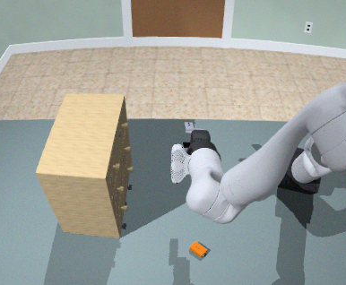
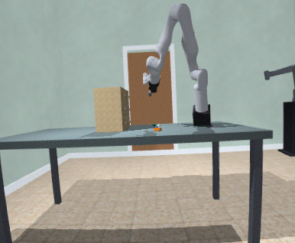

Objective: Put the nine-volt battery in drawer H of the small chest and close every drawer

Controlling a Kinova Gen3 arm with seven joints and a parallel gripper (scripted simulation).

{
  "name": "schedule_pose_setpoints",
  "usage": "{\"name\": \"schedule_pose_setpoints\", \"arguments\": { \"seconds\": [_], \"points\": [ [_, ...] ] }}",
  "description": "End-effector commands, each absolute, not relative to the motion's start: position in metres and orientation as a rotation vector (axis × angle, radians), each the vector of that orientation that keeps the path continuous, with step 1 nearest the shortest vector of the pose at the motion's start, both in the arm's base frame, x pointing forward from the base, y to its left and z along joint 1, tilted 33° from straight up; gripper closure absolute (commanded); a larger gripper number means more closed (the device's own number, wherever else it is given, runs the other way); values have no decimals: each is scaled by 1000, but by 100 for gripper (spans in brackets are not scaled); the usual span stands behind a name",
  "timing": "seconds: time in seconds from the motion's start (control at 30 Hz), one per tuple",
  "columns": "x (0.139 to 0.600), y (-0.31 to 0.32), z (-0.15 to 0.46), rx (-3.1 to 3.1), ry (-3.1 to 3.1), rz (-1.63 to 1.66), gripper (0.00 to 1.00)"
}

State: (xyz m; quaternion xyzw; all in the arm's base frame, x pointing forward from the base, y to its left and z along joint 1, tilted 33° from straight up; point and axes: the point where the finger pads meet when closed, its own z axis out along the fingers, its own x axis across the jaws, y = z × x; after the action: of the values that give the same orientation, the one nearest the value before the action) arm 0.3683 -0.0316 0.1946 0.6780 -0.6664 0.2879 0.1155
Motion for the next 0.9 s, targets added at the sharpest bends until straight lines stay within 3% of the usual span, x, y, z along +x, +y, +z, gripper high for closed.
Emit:
{"name": "schedule_pose_setpoints", "arguments": {
  "seconds": [0.0,0.87],
  "points": [
    [368,-38,195,1951,-1984,836,0],
    [351,-66,191,1670,-2233,744,0]
  ]
}}
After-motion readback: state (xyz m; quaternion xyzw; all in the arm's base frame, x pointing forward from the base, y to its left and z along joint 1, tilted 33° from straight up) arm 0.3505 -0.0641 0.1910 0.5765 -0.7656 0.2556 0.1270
